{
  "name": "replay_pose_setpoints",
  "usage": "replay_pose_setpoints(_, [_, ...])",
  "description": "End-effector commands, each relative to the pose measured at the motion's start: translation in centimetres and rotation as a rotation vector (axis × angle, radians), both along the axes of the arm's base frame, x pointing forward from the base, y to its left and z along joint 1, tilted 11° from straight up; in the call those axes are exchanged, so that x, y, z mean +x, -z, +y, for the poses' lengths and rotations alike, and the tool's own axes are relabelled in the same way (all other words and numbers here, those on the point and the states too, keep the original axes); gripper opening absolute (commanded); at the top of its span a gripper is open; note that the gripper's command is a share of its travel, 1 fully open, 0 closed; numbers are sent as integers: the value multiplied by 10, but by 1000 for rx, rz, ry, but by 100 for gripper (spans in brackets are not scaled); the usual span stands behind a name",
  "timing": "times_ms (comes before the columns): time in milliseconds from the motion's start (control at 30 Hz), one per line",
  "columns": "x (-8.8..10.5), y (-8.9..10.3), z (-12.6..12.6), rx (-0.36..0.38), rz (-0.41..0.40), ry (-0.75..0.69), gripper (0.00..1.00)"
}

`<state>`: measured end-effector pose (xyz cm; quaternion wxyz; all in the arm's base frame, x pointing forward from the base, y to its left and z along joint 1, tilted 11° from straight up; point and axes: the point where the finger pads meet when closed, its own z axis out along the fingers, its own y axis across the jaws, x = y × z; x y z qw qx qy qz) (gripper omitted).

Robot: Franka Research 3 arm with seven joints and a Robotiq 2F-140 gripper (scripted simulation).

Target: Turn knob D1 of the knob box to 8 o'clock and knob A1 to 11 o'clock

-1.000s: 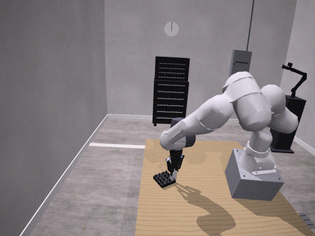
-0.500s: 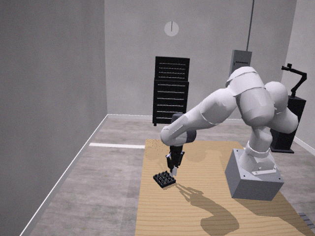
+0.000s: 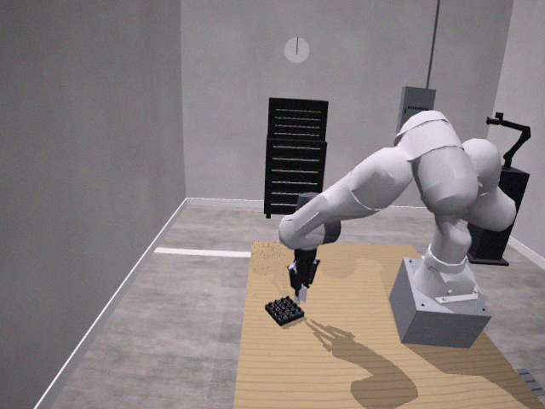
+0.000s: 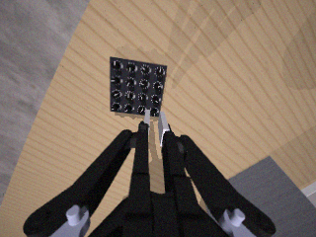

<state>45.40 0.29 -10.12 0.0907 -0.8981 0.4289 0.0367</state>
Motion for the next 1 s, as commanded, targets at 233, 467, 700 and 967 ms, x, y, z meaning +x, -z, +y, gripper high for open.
replay_pose_setpoints(233, [-1, -1, 1, 3, 5, 6, 100])
replay_pose_setpoints(467, [-2, -21, -3, 3, 5, 6, 100])
replay_pose_setpoints(700, [-2, -50, -9, 3, 5, 6, 100])
replay_pose_setpoints(967, [-2, -90, -17, 3, 5, 6, 100])
